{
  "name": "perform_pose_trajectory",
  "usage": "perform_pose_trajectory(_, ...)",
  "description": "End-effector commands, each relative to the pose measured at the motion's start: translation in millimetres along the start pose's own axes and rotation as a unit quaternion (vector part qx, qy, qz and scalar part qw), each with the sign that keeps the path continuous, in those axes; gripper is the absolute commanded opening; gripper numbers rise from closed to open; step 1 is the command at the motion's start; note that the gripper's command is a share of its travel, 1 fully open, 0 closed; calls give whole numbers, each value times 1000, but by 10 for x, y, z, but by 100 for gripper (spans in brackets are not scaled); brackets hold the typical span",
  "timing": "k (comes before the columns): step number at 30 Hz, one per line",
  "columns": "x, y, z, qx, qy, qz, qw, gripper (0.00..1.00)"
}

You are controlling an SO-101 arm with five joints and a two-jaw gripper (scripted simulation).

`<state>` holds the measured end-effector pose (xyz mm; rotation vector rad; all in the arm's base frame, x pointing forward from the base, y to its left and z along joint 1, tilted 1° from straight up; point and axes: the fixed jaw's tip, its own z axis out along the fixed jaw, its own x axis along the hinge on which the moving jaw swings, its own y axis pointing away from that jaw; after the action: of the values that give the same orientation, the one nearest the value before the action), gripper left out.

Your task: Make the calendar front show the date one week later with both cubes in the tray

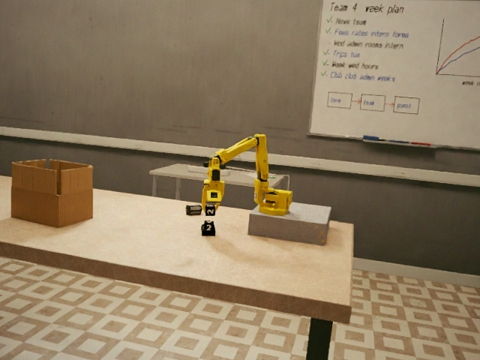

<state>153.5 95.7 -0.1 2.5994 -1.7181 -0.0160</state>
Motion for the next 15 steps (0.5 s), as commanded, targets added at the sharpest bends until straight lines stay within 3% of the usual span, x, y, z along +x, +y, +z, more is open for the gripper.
perform_pose_trajectory(1, 9, -30, -44, 9, -2, 3, 1000, 0)
perform_pose_trajectory(7, 180, -73, -22, 9, -3, 50, 999, 0)
perform_pose_trajectory(14, 749, -96, 60, 7, -6, 198, 980, 0)
perform_pose_trajectory(15, 749, -96, 60, 7, -6, 198, 980, 0)
